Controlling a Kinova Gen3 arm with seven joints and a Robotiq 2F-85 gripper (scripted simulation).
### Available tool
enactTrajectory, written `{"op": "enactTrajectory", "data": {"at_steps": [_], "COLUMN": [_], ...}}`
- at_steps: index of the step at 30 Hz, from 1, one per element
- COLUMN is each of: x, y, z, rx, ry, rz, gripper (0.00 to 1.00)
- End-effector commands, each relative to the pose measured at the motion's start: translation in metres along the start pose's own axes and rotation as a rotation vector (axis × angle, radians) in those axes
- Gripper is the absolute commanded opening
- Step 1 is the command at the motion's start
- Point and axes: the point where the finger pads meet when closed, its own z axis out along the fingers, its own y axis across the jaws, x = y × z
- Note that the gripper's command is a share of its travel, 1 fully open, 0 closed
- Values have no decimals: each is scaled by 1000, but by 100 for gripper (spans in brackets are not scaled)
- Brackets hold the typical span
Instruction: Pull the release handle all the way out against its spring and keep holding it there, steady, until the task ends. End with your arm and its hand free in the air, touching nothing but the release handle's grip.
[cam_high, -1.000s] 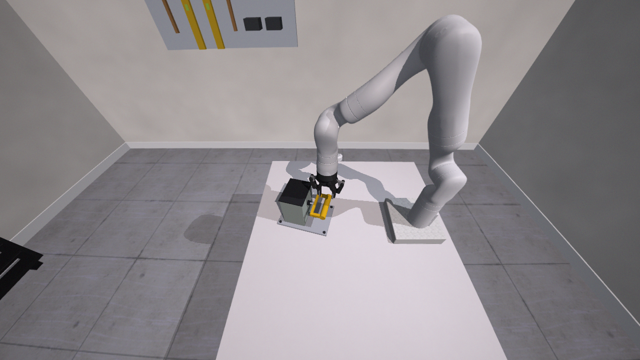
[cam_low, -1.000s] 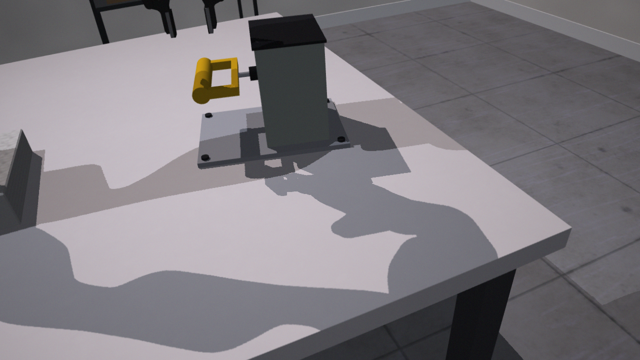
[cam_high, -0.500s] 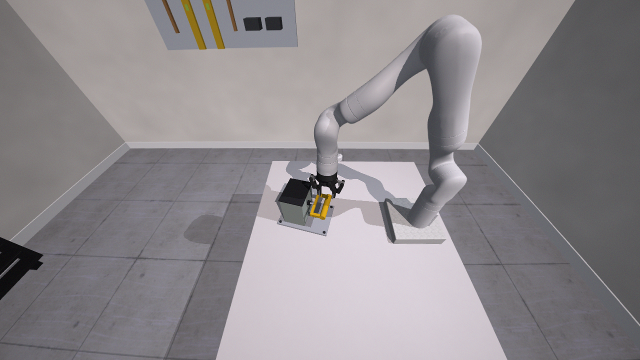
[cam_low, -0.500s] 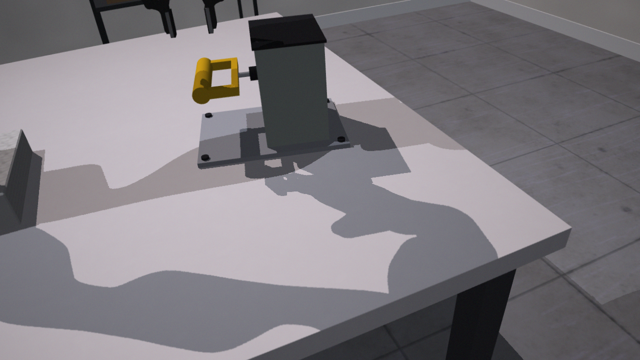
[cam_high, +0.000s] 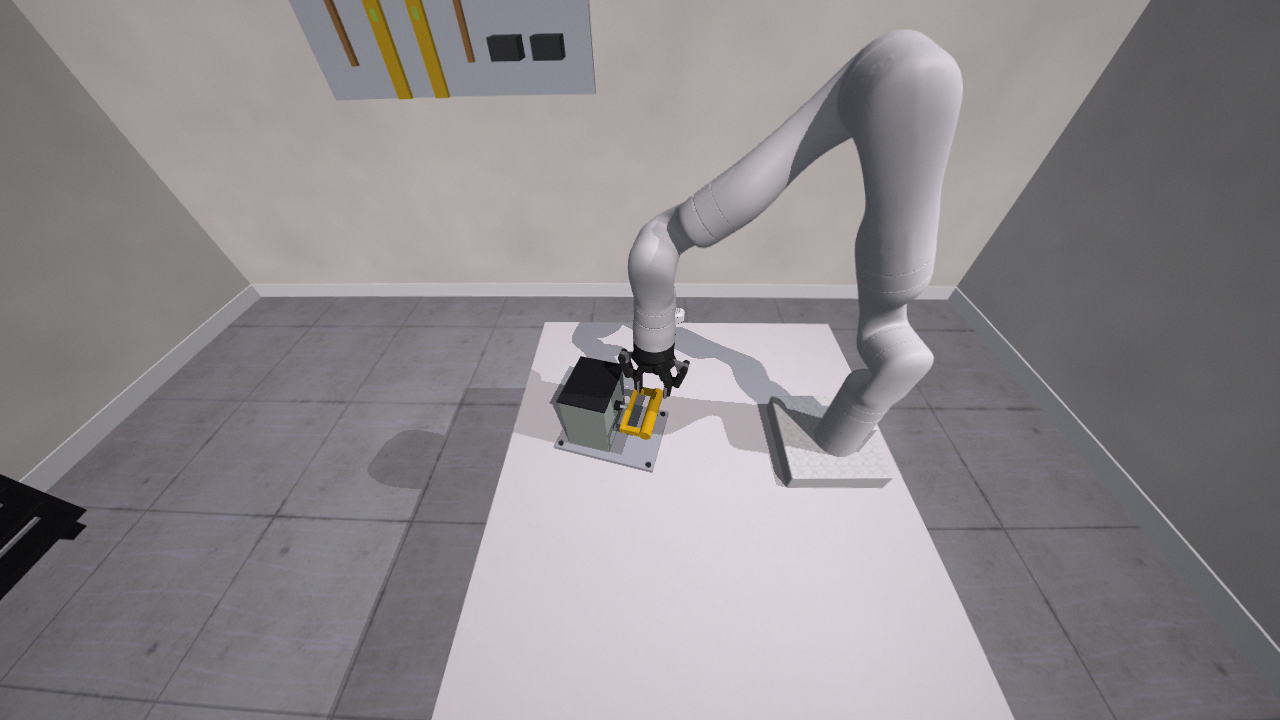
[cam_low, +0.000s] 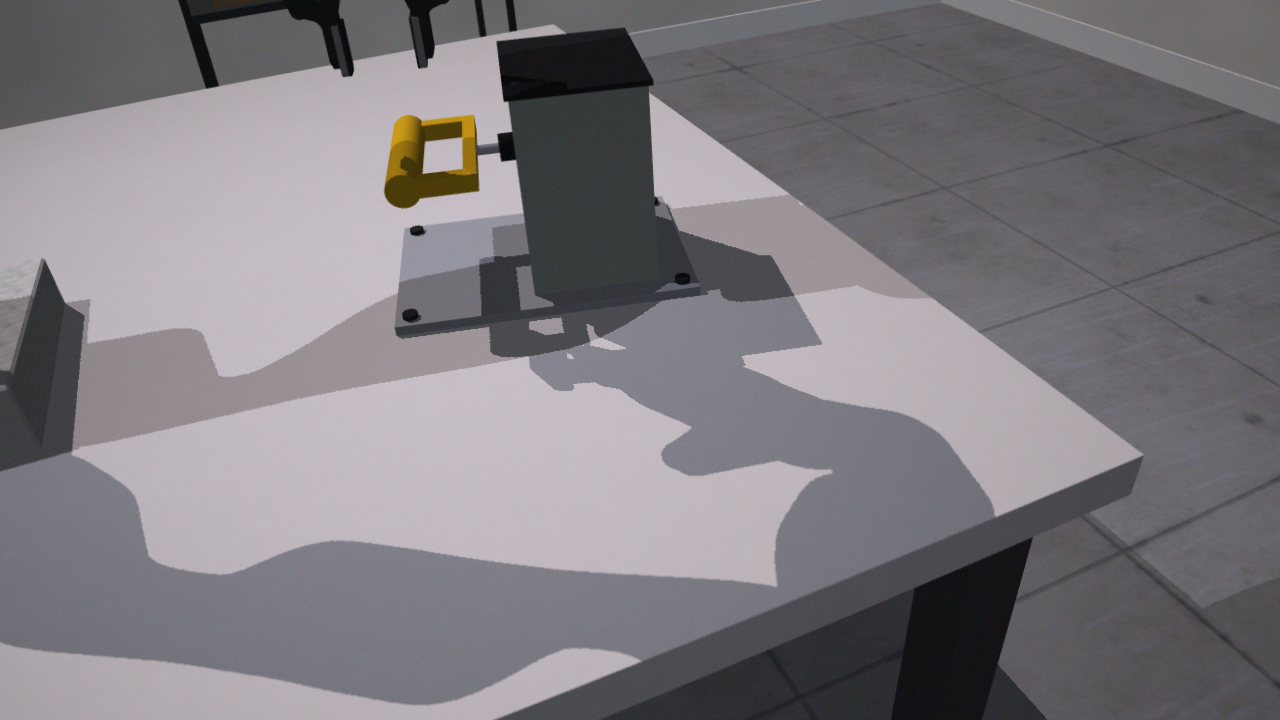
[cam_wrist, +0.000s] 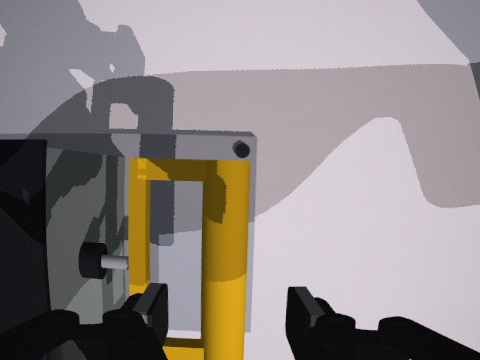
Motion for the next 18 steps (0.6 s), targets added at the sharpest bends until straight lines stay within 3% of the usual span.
{"op": "enactTrajectory", "data": {"at_steps": [1, 18], "x": [0, 0], "y": [0, -1], "z": [1, 16], "rx": [1, 1], "ry": [0, -1], "rz": [0, 0], "gripper": [54, 54]}}
